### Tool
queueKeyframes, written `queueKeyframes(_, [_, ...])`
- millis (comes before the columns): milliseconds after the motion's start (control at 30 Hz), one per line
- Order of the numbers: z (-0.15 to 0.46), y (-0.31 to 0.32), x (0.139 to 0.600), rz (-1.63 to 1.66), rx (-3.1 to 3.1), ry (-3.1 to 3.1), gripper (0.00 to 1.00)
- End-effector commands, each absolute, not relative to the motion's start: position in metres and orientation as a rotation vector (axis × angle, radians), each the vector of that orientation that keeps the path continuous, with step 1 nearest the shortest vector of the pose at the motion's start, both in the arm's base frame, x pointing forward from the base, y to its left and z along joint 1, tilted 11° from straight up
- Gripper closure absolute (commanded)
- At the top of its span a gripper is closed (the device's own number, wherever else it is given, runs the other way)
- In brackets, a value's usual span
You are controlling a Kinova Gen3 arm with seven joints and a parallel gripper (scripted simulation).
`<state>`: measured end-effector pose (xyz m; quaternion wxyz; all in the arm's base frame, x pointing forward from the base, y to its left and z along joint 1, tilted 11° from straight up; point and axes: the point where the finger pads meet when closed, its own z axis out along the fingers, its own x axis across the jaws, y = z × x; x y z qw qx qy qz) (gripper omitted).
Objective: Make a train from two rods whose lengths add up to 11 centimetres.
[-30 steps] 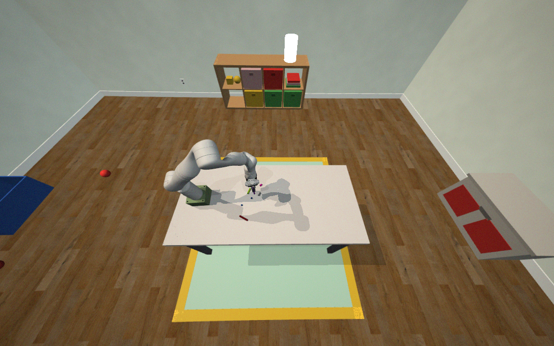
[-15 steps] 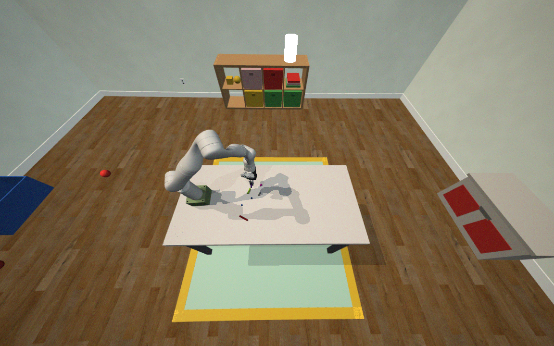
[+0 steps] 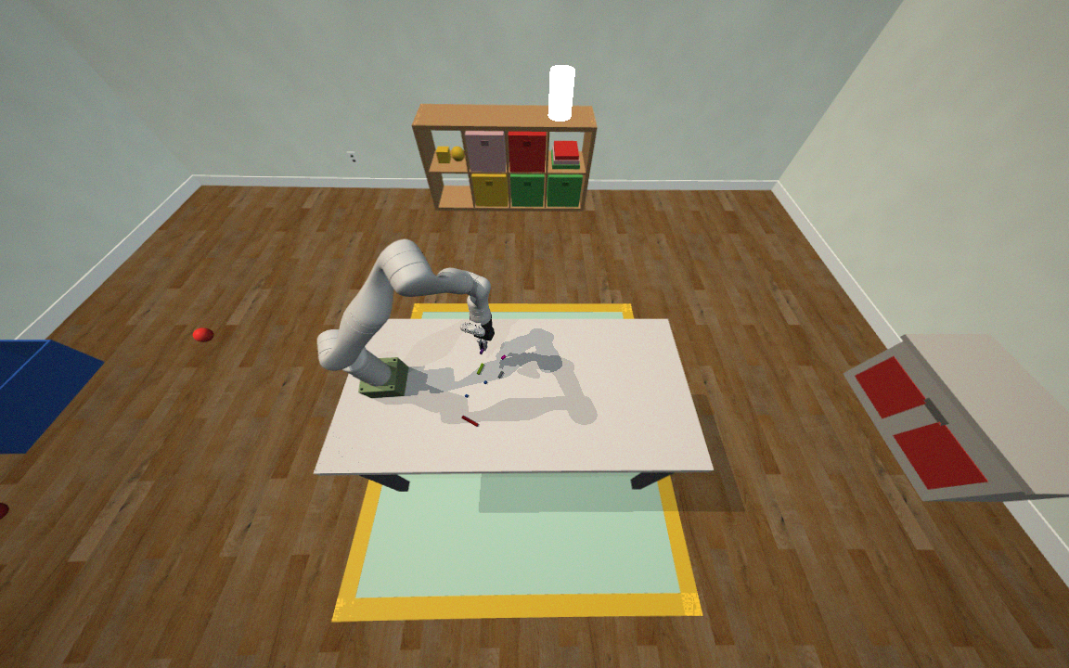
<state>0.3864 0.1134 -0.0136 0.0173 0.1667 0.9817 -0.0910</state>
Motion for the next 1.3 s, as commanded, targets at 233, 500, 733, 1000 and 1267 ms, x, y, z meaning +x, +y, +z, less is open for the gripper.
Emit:
queueKeyframes(233, [-0.014, 0.122, 0.384, -0.281, 0.544, 3.039, 0.76])
queueKeyframes(500, [-0.014, 0.123, 0.384, -0.281, 0.547, 3.038, 0.76])
queueKeyframes(733, [-0.014, 0.123, 0.384, -0.281, 0.547, 3.038, 0.76])
queueKeyframes(1000, [-0.021, 0.121, 0.384, -0.281, 0.548, 3.039, 0.76])
queueKeyframes(1267, [-0.039, 0.118, 0.384, -0.281, 0.548, 3.039, 0.76])
